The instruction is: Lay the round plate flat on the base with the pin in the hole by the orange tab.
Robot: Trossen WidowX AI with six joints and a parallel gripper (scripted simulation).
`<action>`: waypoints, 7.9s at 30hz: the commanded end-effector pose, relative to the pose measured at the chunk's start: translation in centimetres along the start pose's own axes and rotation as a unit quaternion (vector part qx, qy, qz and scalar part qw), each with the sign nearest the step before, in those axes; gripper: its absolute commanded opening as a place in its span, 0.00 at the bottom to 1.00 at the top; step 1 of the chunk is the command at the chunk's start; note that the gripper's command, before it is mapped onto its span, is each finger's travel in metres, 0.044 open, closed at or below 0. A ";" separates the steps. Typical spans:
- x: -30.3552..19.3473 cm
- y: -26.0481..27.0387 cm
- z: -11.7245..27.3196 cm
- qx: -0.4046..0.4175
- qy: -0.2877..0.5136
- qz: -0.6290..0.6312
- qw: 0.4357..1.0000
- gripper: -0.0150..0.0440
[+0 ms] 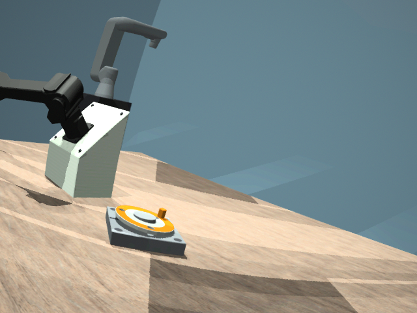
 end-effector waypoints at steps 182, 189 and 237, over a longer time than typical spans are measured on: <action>-6.0 -42.3 71.0 0.482 0.375 0.721 -0.328 0.25; -6.2 -42.0 70.4 0.482 0.375 0.721 -0.328 0.25; -9.3 -39.1 67.6 0.482 0.373 0.722 -0.328 0.25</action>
Point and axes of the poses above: the point midway between the two fingers, 35 mm back from their tips, its own z axis back along the fingers, its own y axis across the jaws, x = y × z, the point moved 4 cm from there along z, back along the fingers, and after that the axes turned 13 degrees about z, right-handed, at the moved point
